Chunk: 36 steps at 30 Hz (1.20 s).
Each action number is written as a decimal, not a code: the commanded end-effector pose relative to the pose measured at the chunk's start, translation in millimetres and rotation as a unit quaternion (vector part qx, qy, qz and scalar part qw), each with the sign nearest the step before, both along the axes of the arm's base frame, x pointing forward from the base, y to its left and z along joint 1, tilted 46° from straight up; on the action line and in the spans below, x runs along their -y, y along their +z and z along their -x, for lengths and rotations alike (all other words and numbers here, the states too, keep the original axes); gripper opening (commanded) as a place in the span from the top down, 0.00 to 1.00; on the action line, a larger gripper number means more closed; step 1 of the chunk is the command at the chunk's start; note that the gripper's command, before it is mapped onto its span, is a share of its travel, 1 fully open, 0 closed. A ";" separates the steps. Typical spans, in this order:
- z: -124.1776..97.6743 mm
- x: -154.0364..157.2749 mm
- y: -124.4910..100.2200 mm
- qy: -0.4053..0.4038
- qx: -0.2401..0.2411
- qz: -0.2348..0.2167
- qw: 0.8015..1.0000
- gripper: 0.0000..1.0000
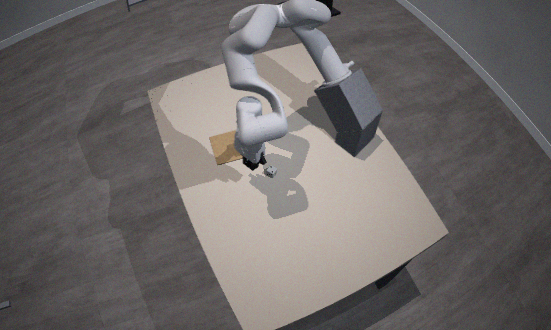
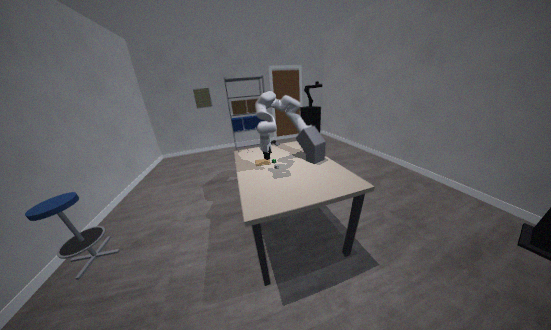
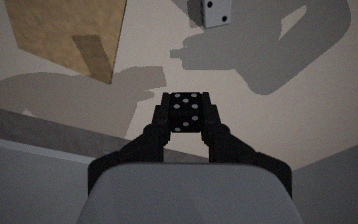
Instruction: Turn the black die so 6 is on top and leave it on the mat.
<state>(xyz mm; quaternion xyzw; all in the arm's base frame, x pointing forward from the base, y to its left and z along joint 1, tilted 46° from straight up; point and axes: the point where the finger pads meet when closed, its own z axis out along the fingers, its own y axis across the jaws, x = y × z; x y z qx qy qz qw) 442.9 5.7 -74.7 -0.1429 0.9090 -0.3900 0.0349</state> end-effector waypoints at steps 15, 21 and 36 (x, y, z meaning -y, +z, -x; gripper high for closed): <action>16.4 115.3 120.5 -0.169 0.173 -0.043 0.969 0.73; 19.3 120.7 125.4 -0.177 0.181 -0.045 0.966 0.73; 17.8 126.1 120.2 -0.177 0.180 -0.046 0.966 0.73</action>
